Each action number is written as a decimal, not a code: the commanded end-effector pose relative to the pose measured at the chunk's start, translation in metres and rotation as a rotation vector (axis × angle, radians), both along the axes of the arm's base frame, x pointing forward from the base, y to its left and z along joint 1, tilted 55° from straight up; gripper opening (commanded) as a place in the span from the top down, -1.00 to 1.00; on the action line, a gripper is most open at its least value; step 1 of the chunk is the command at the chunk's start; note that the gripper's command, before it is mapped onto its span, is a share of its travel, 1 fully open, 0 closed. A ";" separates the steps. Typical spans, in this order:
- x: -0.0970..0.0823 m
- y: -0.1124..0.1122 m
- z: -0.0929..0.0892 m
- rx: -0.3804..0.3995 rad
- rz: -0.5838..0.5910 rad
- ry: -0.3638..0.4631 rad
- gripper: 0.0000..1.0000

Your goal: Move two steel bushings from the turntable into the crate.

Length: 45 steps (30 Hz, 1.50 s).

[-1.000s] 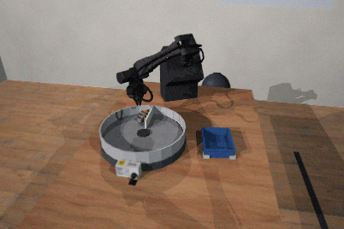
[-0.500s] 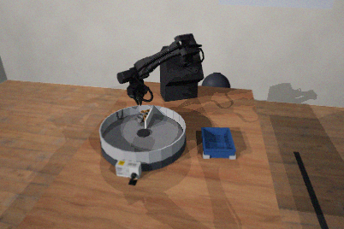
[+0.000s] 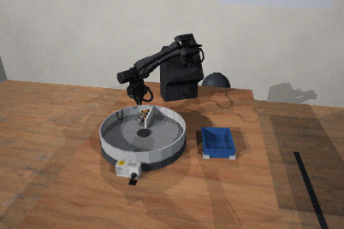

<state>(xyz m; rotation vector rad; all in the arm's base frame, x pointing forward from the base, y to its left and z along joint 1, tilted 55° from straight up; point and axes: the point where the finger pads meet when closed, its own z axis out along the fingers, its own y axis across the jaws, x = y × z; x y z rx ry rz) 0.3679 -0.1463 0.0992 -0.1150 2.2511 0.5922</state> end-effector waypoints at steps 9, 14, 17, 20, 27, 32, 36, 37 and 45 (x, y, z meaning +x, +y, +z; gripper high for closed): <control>0.000 -0.011 0.015 -0.040 -0.019 -0.045 0.74; -0.001 -0.010 0.011 -0.029 -0.026 -0.032 0.74; 0.006 0.004 -0.012 0.001 -0.009 0.010 0.74; 0.014 0.008 -0.018 0.000 -0.010 0.010 0.74; 0.018 -0.002 0.001 -0.025 -0.024 -0.039 0.74; 0.018 -0.002 0.001 -0.025 -0.024 -0.039 0.74; 0.018 -0.002 0.001 -0.025 -0.024 -0.039 0.74; 0.018 -0.002 0.001 -0.026 -0.024 -0.040 0.74; 0.018 -0.002 0.001 -0.027 -0.023 -0.040 0.74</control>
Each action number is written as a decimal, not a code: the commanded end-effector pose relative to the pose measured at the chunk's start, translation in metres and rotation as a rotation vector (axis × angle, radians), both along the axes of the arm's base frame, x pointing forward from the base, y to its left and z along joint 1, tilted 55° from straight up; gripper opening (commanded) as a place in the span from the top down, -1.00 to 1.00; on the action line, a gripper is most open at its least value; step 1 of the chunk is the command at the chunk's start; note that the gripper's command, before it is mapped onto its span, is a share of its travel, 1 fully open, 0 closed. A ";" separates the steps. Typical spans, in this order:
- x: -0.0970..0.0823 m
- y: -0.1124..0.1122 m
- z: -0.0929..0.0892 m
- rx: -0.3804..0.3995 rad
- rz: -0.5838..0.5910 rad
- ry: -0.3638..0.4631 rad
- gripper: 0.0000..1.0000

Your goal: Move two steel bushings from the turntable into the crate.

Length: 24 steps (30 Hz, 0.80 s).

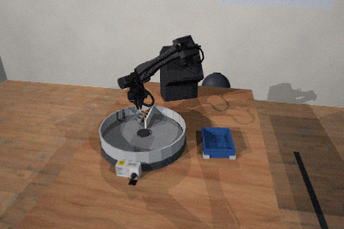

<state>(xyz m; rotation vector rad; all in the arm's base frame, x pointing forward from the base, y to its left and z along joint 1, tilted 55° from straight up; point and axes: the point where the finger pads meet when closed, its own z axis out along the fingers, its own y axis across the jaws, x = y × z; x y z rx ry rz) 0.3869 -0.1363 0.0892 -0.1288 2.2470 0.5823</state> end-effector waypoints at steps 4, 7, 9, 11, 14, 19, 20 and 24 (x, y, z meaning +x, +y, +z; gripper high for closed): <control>-0.001 -0.012 0.011 -0.016 -0.029 -0.032 0.74; -0.001 -0.012 0.011 -0.016 -0.029 -0.032 0.74; -0.001 -0.012 0.011 -0.016 -0.029 -0.032 0.74; -0.001 -0.012 0.011 -0.016 -0.029 -0.032 0.74; -0.003 -0.011 0.005 -0.008 -0.027 -0.023 0.74; -0.006 -0.008 -0.010 0.014 -0.021 0.002 0.74; -0.006 -0.008 -0.010 0.014 -0.021 0.002 0.74; -0.007 -0.008 -0.010 0.014 -0.021 0.002 0.74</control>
